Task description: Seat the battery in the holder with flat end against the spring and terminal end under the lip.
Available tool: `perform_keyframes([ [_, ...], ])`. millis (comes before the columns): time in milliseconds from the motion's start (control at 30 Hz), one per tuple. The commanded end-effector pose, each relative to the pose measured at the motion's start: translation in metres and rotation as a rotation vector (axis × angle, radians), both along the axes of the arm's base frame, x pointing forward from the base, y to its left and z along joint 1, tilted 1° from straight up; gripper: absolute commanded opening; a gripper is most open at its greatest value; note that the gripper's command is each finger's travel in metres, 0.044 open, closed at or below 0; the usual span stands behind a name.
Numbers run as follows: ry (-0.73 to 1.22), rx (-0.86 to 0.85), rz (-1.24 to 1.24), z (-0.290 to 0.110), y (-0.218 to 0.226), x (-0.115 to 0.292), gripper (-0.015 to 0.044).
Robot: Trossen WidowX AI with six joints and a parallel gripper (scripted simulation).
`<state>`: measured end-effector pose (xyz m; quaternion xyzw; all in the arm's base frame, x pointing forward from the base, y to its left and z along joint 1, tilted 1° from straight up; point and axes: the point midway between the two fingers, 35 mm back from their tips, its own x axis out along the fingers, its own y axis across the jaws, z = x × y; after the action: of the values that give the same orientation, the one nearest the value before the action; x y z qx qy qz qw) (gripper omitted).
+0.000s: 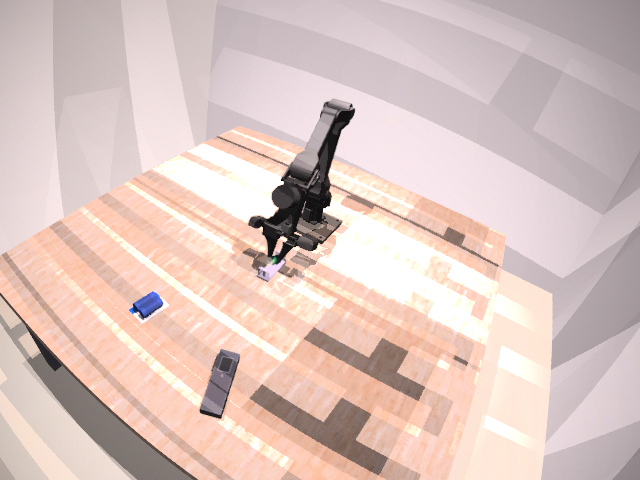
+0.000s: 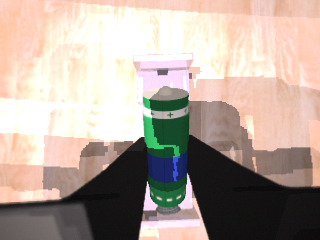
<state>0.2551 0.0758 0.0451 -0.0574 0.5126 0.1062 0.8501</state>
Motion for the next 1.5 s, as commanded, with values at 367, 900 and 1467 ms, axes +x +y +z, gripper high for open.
perform_keyframes([
  [367,0.102,-0.025,0.0,-0.004,0.0,0.001,0.0075],
  [900,0.196,-0.049,0.002,-0.006,0.001,0.005,0.0075],
  [1467,0.295,-0.074,0.002,-0.008,0.002,0.009,0.0075],
])
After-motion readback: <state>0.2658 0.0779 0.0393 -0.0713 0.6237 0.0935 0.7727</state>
